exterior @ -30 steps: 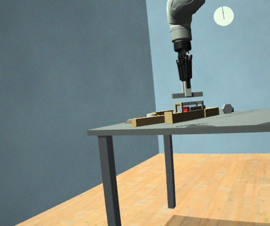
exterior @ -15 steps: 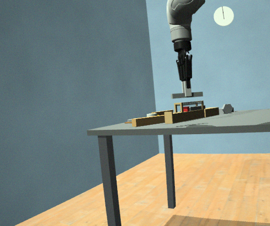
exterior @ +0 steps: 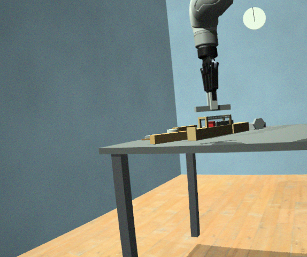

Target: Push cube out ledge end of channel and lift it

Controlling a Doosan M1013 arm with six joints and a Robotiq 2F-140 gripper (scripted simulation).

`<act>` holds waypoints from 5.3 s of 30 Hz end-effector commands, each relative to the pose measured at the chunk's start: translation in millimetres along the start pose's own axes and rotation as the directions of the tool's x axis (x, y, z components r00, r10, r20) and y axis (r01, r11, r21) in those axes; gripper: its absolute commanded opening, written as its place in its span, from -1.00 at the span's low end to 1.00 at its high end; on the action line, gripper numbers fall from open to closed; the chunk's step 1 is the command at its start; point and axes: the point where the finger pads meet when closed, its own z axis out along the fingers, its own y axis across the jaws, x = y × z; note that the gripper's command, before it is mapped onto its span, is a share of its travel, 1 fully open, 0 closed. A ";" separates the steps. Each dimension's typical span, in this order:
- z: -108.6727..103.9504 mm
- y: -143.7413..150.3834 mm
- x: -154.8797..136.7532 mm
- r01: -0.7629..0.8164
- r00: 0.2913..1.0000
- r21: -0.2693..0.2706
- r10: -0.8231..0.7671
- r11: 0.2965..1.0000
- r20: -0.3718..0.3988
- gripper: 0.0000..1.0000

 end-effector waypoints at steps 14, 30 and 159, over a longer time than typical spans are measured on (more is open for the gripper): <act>-0.5 140.1 -82.8 0.339 0.941 0.000 -0.339 0.941 -0.002 -1.00; 5.9 285.2 -237.6 0.536 0.844 0.000 -0.536 0.844 0.000 -1.00; 66.6 287.2 -206.8 0.536 0.844 0.000 -0.536 0.844 0.000 -1.00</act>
